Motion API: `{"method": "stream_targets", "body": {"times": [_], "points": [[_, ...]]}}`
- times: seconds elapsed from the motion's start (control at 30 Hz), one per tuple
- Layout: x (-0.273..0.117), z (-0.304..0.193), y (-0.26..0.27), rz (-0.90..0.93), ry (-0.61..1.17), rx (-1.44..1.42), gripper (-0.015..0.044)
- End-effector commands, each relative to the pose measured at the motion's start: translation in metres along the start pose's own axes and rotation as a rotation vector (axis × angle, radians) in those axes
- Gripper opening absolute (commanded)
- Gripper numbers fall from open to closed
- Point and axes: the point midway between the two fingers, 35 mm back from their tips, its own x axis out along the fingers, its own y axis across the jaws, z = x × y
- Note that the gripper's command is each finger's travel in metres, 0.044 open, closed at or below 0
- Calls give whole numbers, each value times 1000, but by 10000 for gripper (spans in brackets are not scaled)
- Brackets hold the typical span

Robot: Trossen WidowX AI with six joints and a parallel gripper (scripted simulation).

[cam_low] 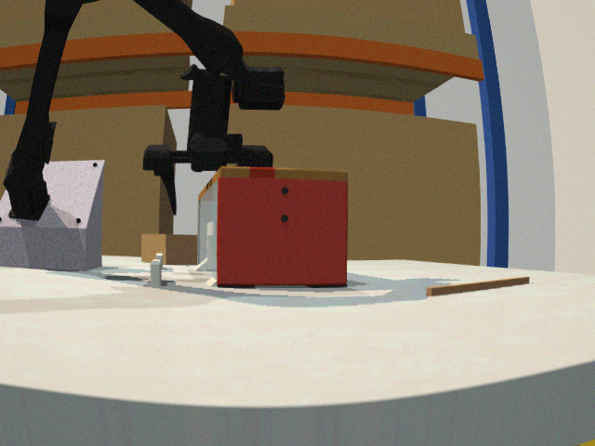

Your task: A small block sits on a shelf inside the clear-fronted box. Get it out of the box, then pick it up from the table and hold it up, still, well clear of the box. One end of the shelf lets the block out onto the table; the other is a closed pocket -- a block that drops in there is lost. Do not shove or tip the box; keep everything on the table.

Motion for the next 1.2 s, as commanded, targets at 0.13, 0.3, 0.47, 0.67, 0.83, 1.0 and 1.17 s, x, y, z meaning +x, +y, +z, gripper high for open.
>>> {"method": "stream_targets", "body": {"times": [0.13, 0.3, 0.47, 0.67, 0.83, 1.0, 1.17], "points": [[-2, 5, -1, -2, 2, 0, 400], [0, 1, -1, -2, 3, 0, 400], [2, -3, -1, -2, 3, 0, 400], [4, -9, -1, -2, 3, 0, 400], [5, -14, -1, -2, 3, 0, 400], [2, -5, 1, -2, 3, 0, 400], [2, -4, 1, -2, 3, 0, 400]]}}
